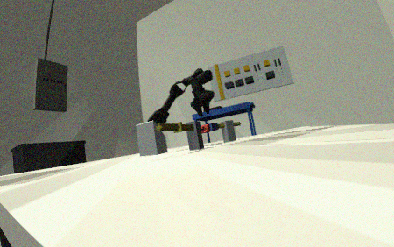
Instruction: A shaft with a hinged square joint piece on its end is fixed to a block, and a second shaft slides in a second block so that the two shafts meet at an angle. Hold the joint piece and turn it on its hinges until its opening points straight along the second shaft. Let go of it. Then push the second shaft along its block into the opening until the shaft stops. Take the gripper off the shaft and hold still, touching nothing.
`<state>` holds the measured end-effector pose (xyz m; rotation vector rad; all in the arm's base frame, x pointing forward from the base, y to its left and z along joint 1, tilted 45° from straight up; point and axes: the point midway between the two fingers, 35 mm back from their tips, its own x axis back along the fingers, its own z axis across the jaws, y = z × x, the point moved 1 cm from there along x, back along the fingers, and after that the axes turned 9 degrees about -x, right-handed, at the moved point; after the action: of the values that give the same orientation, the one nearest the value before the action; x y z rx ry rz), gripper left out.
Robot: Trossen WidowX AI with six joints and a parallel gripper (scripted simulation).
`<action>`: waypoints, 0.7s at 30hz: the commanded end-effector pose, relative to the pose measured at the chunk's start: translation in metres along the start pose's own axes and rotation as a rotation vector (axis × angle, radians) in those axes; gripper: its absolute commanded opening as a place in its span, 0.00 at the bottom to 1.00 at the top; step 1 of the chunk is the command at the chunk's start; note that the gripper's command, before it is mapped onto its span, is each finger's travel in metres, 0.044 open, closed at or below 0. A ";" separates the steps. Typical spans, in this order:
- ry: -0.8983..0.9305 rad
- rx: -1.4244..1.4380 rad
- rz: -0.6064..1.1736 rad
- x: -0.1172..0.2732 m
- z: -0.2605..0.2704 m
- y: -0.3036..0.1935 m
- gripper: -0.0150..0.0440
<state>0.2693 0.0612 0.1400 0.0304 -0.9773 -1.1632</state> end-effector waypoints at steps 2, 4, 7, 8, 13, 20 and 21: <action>-0.032 -0.176 0.012 0.018 0.004 0.001 1.00; -0.043 -0.242 0.014 0.024 0.005 0.001 1.00; -0.060 -0.342 0.017 0.034 0.008 0.001 1.00; -0.066 -0.375 0.018 0.037 0.009 0.001 1.00; -0.094 -0.541 0.020 0.053 0.015 0.000 1.00; -0.103 -0.589 0.020 0.058 0.017 0.000 1.00; -0.103 -0.589 0.020 0.058 0.017 0.000 1.00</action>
<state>0.2620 0.0255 0.1847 -0.4881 -0.7027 -1.3986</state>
